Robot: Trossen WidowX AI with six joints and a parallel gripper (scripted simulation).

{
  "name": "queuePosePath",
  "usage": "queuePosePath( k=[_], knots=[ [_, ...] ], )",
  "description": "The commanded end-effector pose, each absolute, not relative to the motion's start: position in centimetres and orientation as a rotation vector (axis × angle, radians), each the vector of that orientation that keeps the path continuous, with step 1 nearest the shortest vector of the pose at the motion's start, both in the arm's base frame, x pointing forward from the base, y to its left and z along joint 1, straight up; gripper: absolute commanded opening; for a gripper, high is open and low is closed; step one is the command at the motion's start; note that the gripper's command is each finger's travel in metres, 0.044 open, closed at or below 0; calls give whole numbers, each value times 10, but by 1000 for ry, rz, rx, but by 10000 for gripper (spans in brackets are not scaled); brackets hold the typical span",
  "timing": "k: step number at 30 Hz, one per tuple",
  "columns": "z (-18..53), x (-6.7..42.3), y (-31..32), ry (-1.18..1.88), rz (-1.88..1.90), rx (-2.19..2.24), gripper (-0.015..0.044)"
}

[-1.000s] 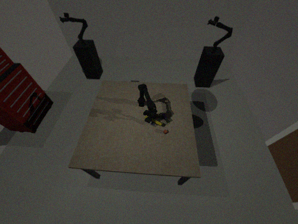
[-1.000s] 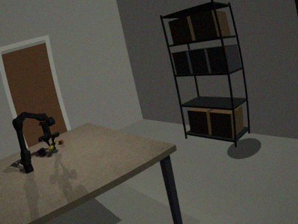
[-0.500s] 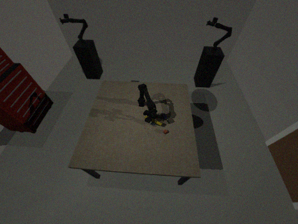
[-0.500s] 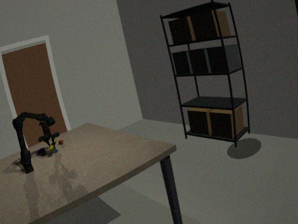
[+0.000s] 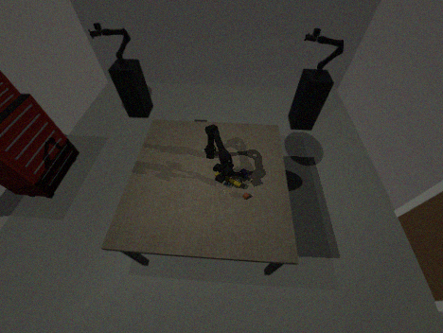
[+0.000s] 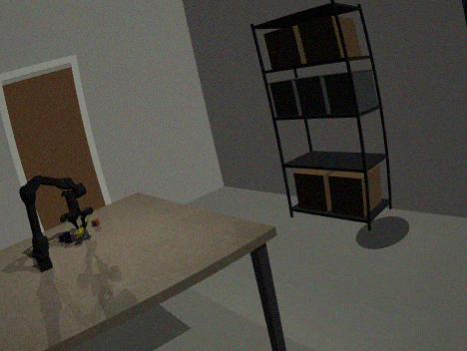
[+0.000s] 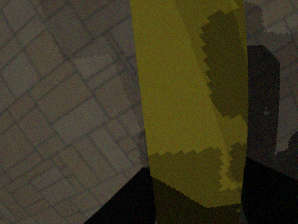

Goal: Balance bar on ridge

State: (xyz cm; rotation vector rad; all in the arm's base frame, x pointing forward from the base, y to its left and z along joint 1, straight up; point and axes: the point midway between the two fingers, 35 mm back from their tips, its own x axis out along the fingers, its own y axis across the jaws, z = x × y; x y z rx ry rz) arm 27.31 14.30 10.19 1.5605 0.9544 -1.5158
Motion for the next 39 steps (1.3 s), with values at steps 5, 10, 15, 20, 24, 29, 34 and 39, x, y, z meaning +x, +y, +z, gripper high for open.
queuePosePath(
  k=[5, 10, 15, 20, 24, 29, 34, 39],
  knots=[
    [102, 273, 143, 955, -1516, 1560, 131],
    [102, 273, 143, 955, -1516, 1560, 167],
    [102, 273, 143, 955, -1516, 1560, 167],
    [102, 273, 143, 955, -1516, 1560, 167],
    [102, 273, 143, 955, -1516, 1560, 168],
    [102, 273, 143, 955, -1516, 1560, 169],
    [102, 273, 143, 955, -1516, 1560, 170],
    [102, 273, 143, 955, -1516, 1560, 171]
  ],
)
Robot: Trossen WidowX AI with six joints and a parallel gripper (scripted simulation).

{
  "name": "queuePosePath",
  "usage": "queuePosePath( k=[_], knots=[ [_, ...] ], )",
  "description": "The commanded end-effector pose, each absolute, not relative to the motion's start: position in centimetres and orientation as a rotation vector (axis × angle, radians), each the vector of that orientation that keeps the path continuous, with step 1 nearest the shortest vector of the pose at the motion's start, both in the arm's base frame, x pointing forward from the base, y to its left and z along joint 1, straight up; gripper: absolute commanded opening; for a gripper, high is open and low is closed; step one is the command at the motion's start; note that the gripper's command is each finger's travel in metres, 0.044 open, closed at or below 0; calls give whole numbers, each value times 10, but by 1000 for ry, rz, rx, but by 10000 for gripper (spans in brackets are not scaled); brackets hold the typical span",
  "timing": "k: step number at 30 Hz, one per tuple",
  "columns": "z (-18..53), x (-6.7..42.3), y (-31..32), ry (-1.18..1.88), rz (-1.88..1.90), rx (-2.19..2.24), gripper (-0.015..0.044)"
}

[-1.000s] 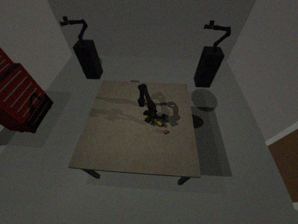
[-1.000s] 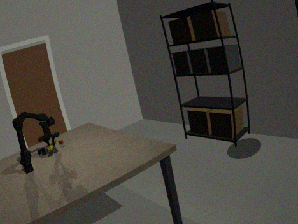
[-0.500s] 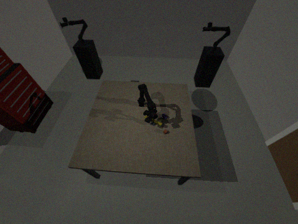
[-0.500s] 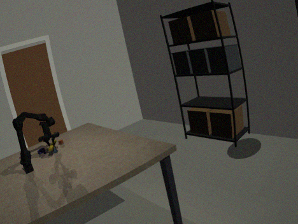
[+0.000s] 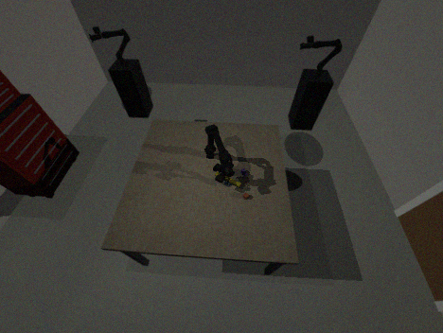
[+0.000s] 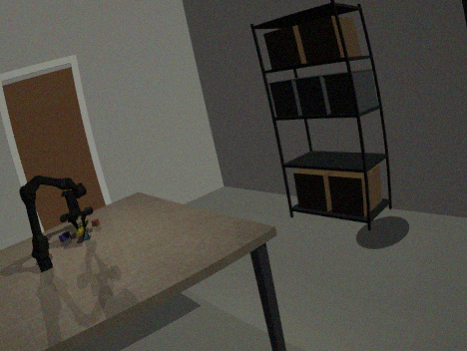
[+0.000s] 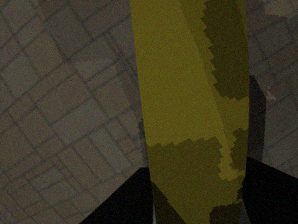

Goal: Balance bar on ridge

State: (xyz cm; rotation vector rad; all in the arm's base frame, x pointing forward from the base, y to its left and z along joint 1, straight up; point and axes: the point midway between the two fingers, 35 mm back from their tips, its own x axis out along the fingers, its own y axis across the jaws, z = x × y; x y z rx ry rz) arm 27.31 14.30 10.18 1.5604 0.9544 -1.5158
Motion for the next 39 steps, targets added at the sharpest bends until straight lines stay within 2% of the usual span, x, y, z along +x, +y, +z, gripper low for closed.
queuePosePath(
  k=[1, 23, 33, 39],
  knots=[
    [102, 273, 143, 955, -1516, 1560, 171],
    [102, 273, 143, 955, -1516, 1560, 185],
    [102, 273, 143, 955, -1516, 1560, 440],
    [133, 276, 145, 954, -1516, 1561, 440]
  ],
)
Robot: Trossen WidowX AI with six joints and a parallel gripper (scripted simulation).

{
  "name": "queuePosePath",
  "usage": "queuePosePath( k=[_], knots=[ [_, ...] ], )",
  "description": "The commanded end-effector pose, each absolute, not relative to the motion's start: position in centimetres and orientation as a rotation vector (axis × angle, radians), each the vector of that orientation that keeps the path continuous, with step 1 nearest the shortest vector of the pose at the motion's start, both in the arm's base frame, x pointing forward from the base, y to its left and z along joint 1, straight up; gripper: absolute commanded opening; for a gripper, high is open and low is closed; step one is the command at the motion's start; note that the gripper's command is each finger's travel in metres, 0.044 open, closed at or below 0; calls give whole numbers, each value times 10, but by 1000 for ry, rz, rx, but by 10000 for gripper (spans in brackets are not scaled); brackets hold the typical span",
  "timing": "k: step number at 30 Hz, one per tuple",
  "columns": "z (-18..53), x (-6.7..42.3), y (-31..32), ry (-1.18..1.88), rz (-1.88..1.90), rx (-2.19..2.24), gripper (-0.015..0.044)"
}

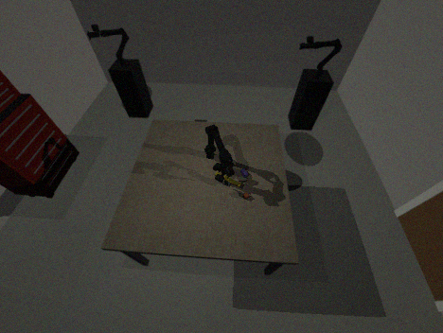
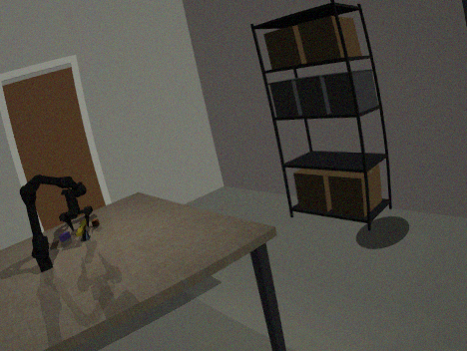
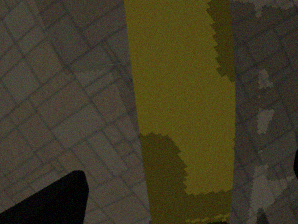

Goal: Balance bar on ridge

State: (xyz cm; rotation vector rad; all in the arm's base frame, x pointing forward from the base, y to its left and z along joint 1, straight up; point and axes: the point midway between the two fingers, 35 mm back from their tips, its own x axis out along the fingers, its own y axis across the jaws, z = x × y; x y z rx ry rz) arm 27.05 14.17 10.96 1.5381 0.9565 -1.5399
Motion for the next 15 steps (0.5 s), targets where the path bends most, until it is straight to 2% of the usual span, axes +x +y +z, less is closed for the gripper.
queuePosePath(
  k=[1, 6, 15],
  knots=[
    [146, 277, 145, 954, -1516, 1561, 440],
    [200, 271, 142, 954, -1516, 1560, 440],
    [202, 271, 142, 954, -1516, 1560, 440]
  ],
)
